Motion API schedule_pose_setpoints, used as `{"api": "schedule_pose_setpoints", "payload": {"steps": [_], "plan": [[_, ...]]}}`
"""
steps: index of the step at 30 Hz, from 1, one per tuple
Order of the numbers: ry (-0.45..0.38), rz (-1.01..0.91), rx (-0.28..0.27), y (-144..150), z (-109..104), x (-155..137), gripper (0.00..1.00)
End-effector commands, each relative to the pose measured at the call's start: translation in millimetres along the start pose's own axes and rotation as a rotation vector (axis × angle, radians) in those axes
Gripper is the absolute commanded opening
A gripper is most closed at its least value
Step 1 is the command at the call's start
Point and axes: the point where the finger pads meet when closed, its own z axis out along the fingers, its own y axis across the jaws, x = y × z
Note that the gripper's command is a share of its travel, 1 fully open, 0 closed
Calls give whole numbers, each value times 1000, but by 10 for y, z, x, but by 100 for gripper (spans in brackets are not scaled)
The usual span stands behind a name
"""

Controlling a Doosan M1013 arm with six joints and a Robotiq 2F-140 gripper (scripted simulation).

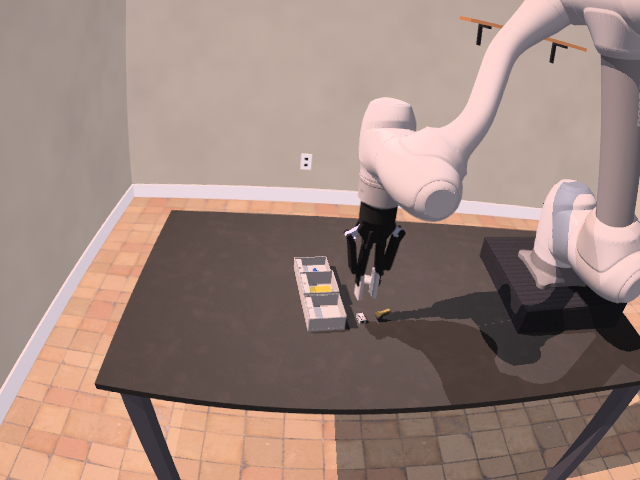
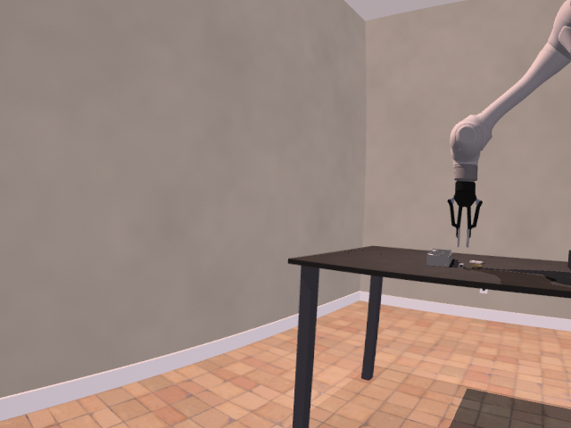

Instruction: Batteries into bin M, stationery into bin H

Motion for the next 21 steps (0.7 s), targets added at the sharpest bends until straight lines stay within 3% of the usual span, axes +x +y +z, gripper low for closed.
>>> {"api": "schedule_pose_setpoints", "payload": {"steps": [1, 9, 21], "plan": [[0, 0, 0, 0, -1, 0, 18], [0, 0, 0, 0, -1, 0, 18], [0, 0, 0, 1, 399, 0, 18]]}}
